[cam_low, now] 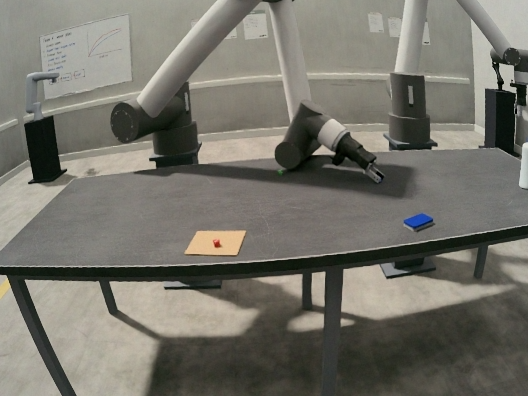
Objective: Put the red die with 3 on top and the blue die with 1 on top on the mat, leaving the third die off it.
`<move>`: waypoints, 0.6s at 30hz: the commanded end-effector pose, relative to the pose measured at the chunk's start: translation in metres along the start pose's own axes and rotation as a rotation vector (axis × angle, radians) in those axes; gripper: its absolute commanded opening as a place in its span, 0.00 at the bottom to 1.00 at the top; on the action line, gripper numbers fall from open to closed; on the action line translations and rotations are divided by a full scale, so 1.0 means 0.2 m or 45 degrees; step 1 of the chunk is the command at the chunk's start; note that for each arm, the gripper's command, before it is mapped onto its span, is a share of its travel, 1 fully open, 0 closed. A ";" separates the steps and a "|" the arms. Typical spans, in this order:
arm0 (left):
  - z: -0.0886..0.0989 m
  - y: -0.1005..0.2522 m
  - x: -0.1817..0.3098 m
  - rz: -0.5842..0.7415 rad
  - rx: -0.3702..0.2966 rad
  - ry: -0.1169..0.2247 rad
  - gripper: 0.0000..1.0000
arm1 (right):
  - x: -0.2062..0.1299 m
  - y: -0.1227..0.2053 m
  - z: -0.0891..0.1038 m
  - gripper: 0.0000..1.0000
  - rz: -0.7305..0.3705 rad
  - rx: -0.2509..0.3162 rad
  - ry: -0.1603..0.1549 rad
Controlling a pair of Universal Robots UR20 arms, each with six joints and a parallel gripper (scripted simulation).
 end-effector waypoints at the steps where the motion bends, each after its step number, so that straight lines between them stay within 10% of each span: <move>1: 0.00 0.00 0.00 0.000 -0.001 0.000 1.00 | 0.00 0.00 0.00 0.64 0.000 -0.001 0.000; 18: 0.00 0.00 0.00 0.000 -0.001 0.000 1.00 | 0.00 0.00 0.09 0.64 0.000 -0.001 0.000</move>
Point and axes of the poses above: on each arm, the point where the finger pads meet when closed, its own z axis back along the fingers, its own x axis across the jaws, y = z × x, the point moved 6 cm from there along z, back along the fingers, and after that the axes turned 15 degrees about z, right-handed, at the moved point
